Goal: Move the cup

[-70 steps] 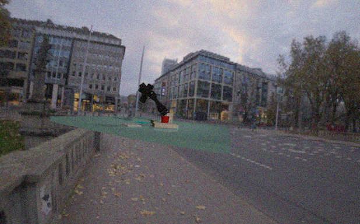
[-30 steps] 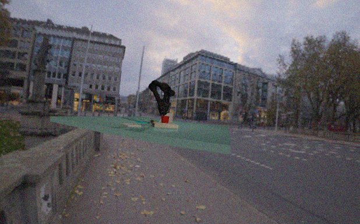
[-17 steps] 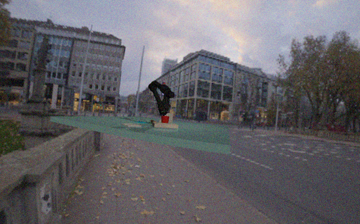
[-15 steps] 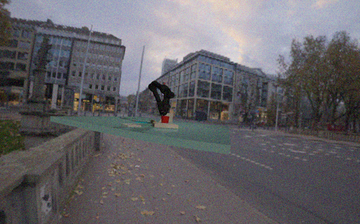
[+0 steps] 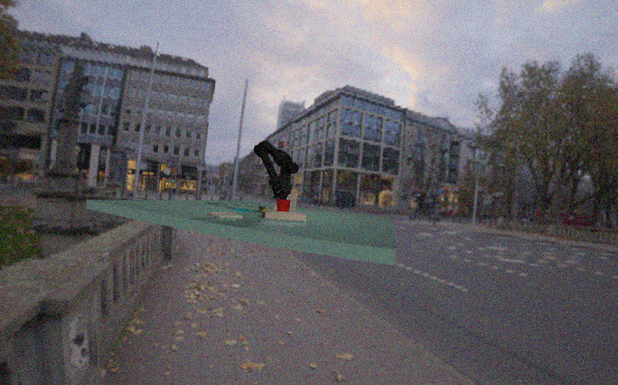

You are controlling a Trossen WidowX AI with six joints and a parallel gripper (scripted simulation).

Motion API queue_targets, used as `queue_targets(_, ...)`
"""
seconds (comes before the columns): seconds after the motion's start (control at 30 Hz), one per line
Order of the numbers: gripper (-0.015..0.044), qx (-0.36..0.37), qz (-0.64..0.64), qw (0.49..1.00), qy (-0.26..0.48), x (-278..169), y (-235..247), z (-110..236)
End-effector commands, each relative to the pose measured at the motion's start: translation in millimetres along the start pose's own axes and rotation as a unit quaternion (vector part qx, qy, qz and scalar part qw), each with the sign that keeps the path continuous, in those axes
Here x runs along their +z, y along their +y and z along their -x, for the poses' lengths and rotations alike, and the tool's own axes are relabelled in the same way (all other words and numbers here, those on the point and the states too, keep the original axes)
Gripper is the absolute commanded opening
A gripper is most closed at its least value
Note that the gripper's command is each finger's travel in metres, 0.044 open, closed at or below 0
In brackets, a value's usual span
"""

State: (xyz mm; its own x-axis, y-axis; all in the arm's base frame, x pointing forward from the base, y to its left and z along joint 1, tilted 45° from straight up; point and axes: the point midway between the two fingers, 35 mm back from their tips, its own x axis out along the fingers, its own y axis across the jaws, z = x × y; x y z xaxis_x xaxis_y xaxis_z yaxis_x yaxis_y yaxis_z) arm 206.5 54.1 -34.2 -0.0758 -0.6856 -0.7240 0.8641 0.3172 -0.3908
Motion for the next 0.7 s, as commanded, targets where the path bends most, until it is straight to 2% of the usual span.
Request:
queue_targets(0.0, 0.0148, -0.004, 0.004, 1.000, -0.005, 0, -2, -10)
queue_targets(0.57, 0.0148, -0.004, 0.004, 1.000, -0.005, 1, -4, -23)
queue_targets(0.67, 0.0069, -0.003, 0.001, 1.000, -0.002, 0, -3, -21)
